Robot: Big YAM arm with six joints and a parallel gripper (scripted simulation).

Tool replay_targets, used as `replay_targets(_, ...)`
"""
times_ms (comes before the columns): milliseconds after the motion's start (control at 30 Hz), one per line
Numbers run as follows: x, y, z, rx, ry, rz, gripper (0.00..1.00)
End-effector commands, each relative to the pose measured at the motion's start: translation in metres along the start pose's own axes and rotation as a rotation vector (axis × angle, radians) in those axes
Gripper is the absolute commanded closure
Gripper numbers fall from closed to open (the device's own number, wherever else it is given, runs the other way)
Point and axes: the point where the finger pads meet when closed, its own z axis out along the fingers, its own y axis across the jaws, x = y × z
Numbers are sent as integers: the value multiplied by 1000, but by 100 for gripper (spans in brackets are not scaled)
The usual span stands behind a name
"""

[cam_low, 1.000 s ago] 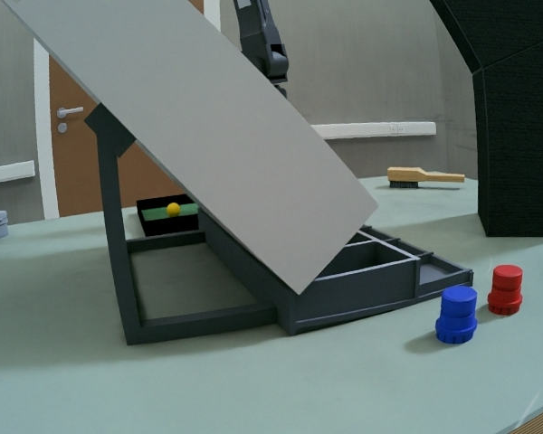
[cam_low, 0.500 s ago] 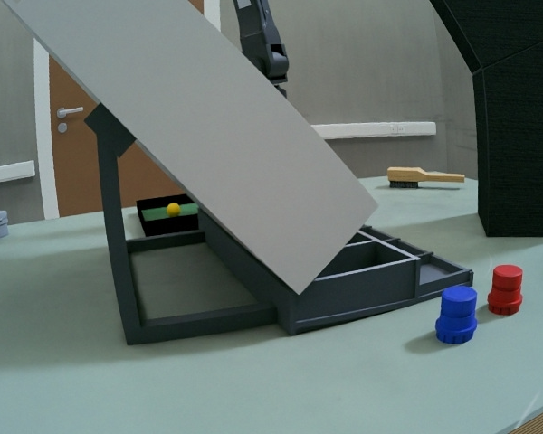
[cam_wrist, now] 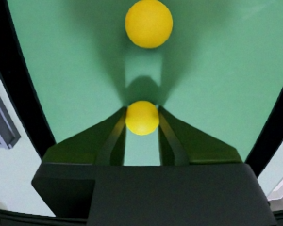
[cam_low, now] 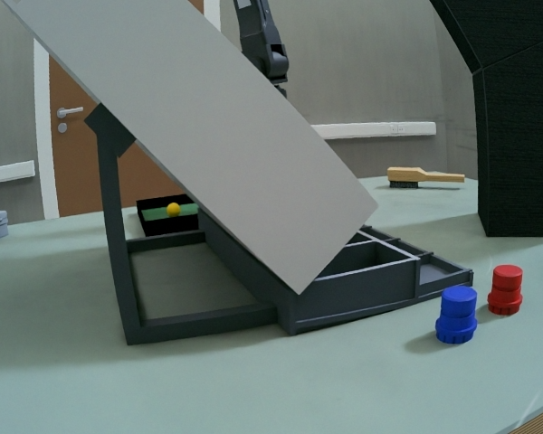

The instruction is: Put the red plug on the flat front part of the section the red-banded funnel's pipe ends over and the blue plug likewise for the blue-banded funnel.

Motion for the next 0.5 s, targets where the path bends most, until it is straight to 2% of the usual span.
replay_targets(0, -1, -2, -2, 4, -4, 0, 100)
replay_targets(433, -1, -2, -2, 4, -4, 0, 100)
replay_targets(467, -1, -2, -12, 4, -5, 0, 100)
